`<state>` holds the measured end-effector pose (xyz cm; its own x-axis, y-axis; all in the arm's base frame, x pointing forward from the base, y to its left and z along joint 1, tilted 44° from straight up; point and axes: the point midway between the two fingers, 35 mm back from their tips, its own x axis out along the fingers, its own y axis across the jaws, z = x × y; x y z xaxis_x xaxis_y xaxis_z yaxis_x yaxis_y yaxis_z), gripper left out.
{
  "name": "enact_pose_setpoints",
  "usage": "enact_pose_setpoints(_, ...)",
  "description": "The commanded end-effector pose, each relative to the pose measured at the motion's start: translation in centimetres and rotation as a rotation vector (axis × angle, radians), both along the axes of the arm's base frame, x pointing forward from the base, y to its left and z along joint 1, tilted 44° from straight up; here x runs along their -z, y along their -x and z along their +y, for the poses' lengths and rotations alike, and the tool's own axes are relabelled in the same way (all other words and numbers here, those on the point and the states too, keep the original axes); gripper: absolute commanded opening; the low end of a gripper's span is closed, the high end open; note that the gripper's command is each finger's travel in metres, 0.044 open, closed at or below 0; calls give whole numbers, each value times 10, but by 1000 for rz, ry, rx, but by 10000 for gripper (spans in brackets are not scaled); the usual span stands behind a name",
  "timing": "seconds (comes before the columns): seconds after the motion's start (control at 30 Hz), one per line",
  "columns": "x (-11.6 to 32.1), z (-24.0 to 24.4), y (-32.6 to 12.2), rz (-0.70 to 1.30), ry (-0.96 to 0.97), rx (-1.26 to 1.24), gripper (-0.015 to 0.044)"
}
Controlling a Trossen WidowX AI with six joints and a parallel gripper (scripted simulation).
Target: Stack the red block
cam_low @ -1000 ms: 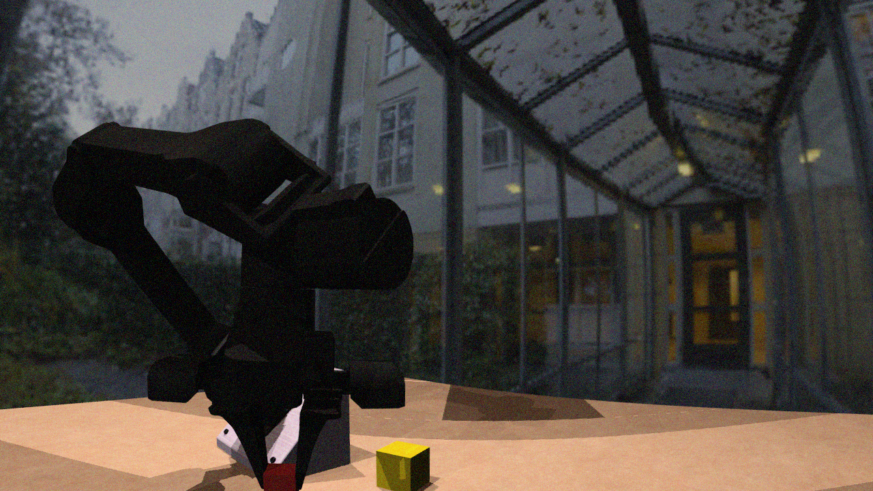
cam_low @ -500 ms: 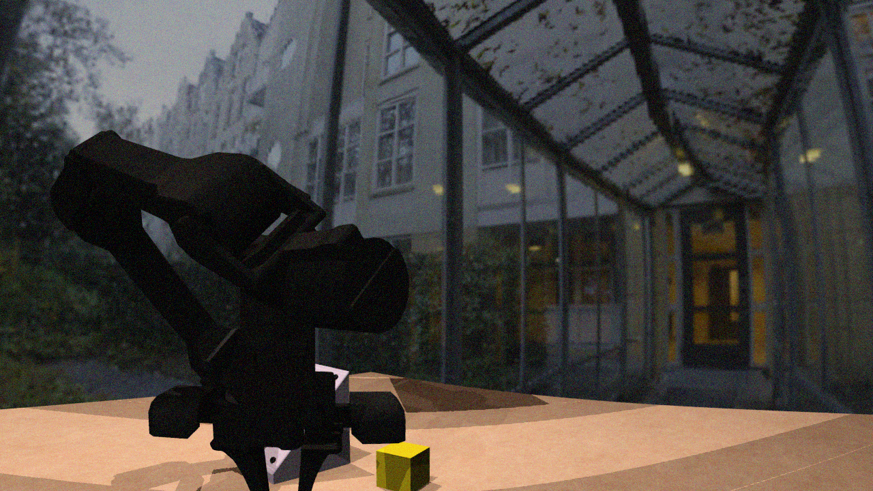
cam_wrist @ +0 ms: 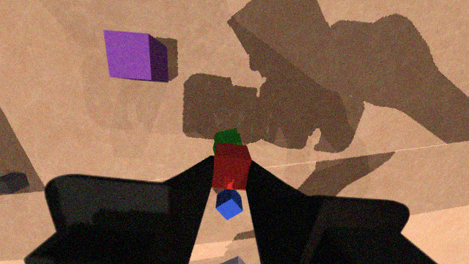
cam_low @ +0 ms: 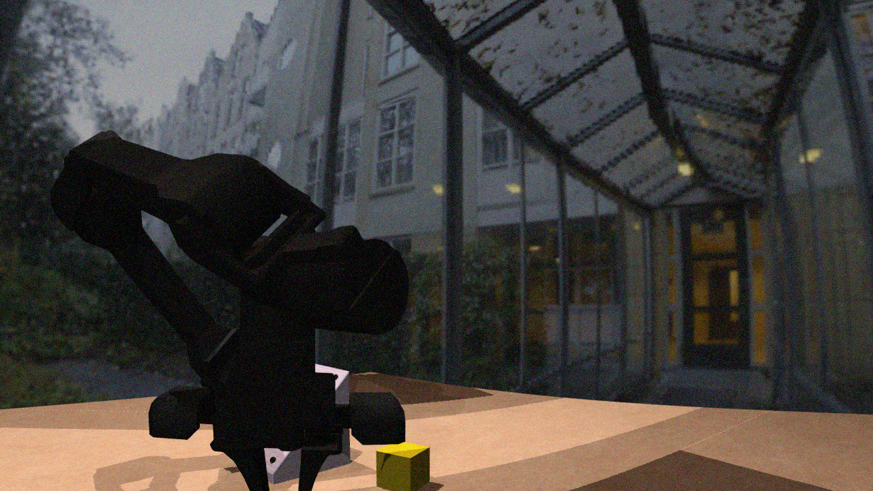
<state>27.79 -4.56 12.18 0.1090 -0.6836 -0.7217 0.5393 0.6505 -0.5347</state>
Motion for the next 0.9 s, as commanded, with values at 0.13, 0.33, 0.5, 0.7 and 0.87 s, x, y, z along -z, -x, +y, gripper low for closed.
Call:
enact_pose_setpoints(0.13, 0, 0, 0, 0, 0, 0, 79)
enact_pose_setpoints(0.33, 0, 0, 0, 0, 0, 0, 236)
enact_pose_setpoints(0.5, 0, 0, 0, 0, 0, 0, 368)
enact_pose_setpoints(0.7, 0, 0, 0, 0, 0, 0, 440)
enact_pose_setpoints(0.87, 0, 0, 0, 0, 0, 0, 440)
